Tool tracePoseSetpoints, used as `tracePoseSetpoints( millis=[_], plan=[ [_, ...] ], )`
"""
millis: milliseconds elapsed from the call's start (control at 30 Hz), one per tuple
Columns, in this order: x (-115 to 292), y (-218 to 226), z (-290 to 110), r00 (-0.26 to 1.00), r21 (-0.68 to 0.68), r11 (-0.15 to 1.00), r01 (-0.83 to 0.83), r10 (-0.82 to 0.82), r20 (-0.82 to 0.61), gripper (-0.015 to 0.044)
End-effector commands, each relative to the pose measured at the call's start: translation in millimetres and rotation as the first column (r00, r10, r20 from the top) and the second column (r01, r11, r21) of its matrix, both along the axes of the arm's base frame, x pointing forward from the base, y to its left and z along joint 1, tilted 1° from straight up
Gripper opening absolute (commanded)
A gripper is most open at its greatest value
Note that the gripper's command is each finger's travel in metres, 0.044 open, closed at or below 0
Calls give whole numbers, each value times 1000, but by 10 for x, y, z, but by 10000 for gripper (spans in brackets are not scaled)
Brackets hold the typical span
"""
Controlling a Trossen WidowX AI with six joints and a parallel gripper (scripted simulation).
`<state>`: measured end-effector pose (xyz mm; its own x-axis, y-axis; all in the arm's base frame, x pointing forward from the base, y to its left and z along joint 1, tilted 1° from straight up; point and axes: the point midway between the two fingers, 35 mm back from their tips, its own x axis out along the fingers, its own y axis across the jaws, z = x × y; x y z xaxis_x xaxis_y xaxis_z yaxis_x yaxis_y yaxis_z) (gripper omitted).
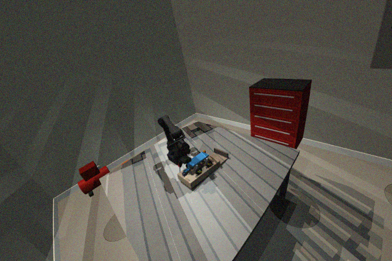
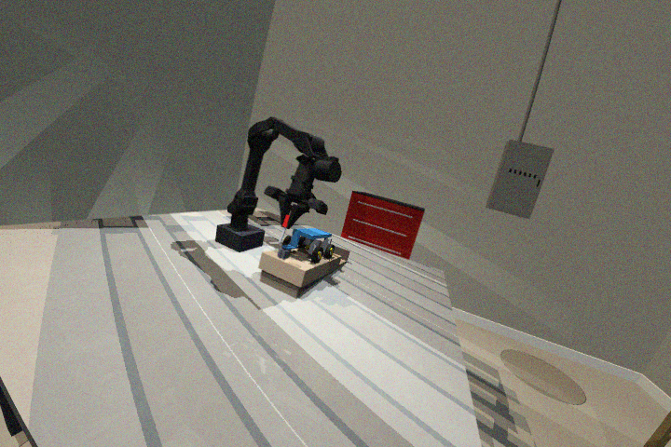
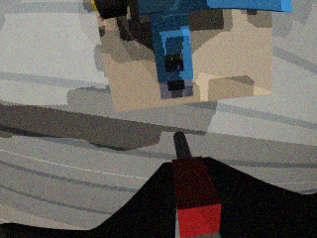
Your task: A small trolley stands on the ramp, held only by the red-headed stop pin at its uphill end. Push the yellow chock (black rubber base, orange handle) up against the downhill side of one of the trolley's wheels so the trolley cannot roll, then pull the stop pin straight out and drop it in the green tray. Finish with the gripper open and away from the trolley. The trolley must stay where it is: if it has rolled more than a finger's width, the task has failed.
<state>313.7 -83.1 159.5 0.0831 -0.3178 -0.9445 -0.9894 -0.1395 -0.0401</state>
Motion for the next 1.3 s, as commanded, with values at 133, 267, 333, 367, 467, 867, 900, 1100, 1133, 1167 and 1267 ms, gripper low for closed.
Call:
tracePoseSetpoints(
  millis=[133, 267, 333, 367, 467, 867, 900, 1100, 1133, 1167, 1267],
  plan=[
    [-260, -43, -15, 1000, 1, 1000, -2, 2, -5, 0],
    [-391, -67, -18, 1000, 1, 1000, -2, 2, -6, 0],
    [-458, -80, -21, 1000, 1, 1000, -2, 2, -6, 0],
    [-492, -86, -22, 1000, 0, 1000, -2, 2, -7, 0],
    [-589, -104, -30, 1000, 0, 1000, -2, 2, -7, 0],
    [-804, -112, -62, 1000, 0, 1000, -2, 2, -9, 0],
    [-805, -88, -66, 1000, 1, 1000, -2, 2, -9, 0],
    [-818, 122, -101, 1000, 3, 1000, -2, 2, -9, 0],
    [-821, 156, -107, 1000, 3, 1000, -2, 2, -9, 0],
    [-822, 190, -114, 1000, 3, 1000, -2, 2, -9, 0],
    [-829, 295, -132, 1000, 4, 1000, -2, 2, -9, 0]
  ],
)
